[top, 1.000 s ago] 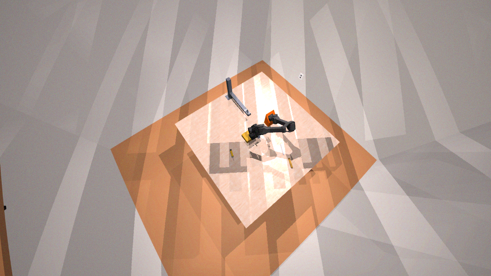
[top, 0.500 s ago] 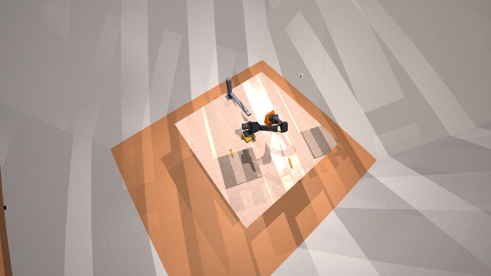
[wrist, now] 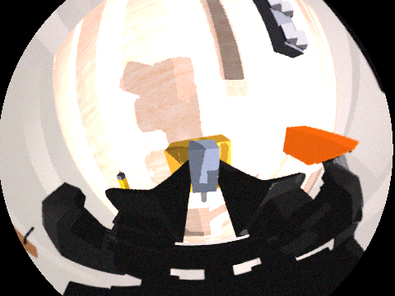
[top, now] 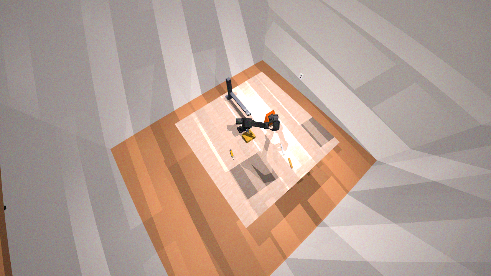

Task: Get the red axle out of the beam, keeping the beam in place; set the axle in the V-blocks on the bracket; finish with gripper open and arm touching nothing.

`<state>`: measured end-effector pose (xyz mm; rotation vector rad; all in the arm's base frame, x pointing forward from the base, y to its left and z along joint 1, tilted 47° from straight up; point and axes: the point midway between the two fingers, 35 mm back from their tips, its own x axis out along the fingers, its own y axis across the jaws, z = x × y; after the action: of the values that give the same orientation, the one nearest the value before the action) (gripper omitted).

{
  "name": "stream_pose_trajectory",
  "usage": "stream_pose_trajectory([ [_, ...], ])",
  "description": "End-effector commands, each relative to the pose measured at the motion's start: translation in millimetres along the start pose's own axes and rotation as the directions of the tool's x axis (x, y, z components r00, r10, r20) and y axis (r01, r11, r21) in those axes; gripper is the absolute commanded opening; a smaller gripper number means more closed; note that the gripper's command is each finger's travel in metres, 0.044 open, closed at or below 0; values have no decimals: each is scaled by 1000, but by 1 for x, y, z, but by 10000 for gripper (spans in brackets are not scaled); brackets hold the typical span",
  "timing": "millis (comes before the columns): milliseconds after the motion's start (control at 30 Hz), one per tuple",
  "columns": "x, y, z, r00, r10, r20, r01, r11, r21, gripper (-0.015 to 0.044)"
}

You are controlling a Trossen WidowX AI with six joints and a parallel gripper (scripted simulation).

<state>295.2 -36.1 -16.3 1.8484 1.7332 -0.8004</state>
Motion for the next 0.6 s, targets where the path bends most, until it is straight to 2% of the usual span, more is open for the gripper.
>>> stream_pose_trajectory([
  [0,0,7,24,1000,4,3,-4,1000,-3,0],
  [367,7,13,77,1000,3,-6,-3,1000,7,0],
  [567,8,13,80,1000,3,-7,-3,1000,7,0],
])
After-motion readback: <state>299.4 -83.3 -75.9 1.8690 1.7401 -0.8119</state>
